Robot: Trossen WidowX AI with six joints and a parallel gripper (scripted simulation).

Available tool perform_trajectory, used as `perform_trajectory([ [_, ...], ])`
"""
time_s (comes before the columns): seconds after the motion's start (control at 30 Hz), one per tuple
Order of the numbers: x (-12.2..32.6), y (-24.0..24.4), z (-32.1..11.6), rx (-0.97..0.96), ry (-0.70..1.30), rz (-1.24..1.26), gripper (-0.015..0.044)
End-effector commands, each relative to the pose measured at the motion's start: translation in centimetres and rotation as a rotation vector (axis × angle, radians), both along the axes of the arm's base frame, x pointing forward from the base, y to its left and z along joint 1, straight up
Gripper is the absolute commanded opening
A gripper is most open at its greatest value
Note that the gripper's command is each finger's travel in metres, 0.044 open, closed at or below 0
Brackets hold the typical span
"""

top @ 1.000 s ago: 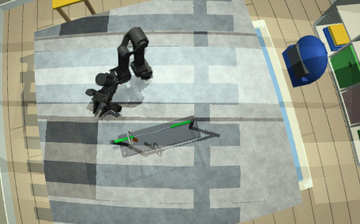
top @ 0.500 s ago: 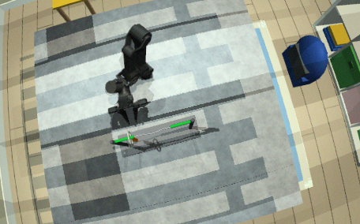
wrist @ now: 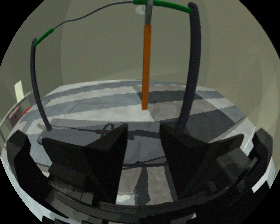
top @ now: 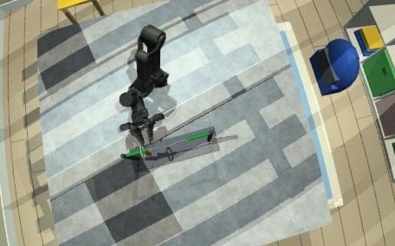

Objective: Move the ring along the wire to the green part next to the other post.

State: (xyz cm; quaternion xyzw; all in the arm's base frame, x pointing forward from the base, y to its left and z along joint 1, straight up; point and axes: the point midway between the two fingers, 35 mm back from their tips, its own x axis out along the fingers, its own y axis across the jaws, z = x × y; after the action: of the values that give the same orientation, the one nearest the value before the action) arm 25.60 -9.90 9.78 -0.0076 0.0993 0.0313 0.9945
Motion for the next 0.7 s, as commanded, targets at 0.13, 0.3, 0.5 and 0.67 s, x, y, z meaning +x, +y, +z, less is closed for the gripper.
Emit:
perform_trajectory([
  [0.13, 1.4, 0.0, 1.6, -0.001, -0.037, -0.012, 0.0160],
  [0.3, 1.5, -0.2, 1.6, -0.001, -0.037, -0.012, 0.0160],
  [0.5, 2.2, -0.2, 1.6, -0.001, -0.037, -0.012, 0.0160],
  [0.67, 2.9, -0.3, 1.6, -0.001, -0.037, -0.012, 0.0160],
])
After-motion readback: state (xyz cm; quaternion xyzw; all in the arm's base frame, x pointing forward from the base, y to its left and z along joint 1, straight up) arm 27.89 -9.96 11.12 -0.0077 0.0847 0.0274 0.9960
